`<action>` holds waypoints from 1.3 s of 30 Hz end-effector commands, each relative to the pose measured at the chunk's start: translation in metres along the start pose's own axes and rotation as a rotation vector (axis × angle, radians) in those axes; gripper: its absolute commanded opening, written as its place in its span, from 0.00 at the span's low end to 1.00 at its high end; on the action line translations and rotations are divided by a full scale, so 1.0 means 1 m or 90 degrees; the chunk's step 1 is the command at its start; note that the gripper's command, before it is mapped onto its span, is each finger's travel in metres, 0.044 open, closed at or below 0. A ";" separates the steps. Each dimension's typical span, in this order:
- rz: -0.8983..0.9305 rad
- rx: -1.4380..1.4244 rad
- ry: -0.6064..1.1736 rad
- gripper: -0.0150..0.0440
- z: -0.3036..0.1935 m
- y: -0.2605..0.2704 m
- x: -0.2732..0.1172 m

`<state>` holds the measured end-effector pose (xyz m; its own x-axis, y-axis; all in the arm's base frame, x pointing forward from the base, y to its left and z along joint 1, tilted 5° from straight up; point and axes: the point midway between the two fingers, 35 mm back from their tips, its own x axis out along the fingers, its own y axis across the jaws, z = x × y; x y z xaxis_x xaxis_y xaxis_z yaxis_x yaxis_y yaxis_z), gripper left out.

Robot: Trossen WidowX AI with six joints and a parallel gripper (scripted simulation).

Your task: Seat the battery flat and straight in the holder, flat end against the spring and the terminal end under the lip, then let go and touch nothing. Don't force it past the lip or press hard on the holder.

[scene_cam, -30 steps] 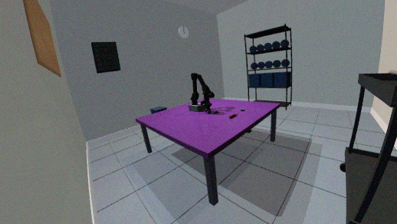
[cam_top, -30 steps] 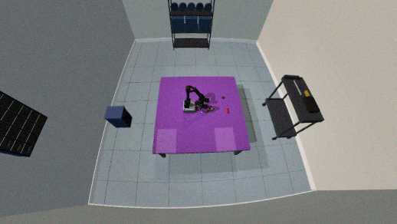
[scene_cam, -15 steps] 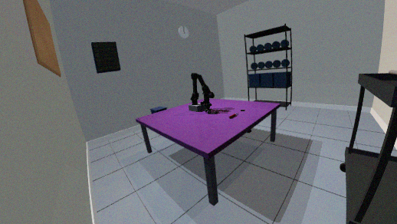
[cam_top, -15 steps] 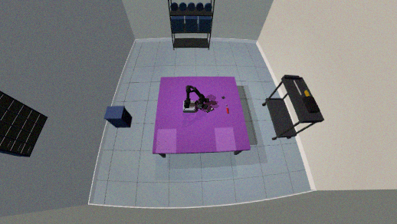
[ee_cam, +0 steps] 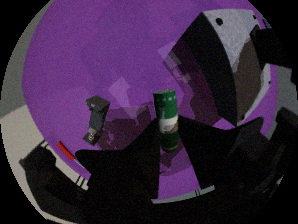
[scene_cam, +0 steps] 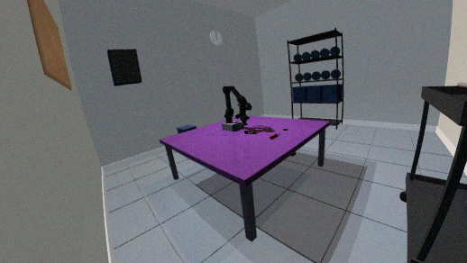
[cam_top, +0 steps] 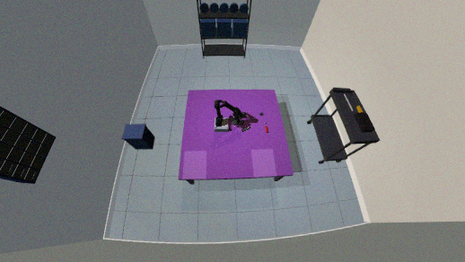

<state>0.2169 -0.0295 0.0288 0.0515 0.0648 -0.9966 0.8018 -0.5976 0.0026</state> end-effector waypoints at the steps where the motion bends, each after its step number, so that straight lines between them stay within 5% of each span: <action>1: -0.001 -0.079 0.003 0.37 -0.002 0.008 -0.003; 39: 0.008 -1.199 0.000 0.37 -0.010 0.102 -0.026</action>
<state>0.2990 -0.0812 0.0569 0.0687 0.0609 -0.9958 0.4210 0.9031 0.0842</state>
